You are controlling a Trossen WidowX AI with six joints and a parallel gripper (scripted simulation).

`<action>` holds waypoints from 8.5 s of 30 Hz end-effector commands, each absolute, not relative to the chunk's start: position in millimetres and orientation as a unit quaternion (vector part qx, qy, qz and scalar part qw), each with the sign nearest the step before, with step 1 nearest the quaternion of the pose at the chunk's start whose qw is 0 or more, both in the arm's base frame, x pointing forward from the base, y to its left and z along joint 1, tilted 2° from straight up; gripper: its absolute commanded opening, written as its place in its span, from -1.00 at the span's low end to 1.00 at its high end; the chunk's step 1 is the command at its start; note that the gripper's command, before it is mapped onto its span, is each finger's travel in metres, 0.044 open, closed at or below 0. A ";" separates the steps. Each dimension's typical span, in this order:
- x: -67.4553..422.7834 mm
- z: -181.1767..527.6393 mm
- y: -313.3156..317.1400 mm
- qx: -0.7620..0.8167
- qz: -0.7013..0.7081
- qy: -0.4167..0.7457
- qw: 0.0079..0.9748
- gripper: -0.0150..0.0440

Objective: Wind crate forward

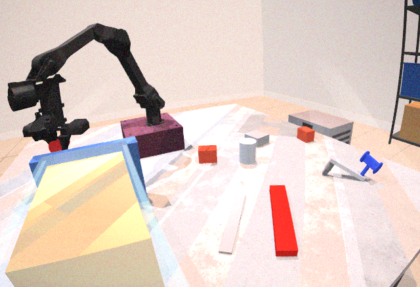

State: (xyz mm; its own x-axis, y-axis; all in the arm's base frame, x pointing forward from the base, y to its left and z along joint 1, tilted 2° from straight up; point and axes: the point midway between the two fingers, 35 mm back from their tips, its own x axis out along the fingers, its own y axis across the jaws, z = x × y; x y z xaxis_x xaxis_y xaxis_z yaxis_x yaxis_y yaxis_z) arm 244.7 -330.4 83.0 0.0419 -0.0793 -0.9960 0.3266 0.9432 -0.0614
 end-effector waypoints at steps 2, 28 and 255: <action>264.0 82.9 -308.3 0.091 -0.114 0.674 0.724 -0.49; 269.2 82.9 -300.2 0.091 -0.114 0.674 0.724 -0.49; 220.4 72.1 -157.0 0.096 -0.109 0.676 0.722 -0.49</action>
State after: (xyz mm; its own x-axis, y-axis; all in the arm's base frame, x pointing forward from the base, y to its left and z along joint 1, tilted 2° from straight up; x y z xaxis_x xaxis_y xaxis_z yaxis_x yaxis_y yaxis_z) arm 231.2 -162.5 73.1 0.0793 -0.0364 -0.9962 0.2850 0.9585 -0.0123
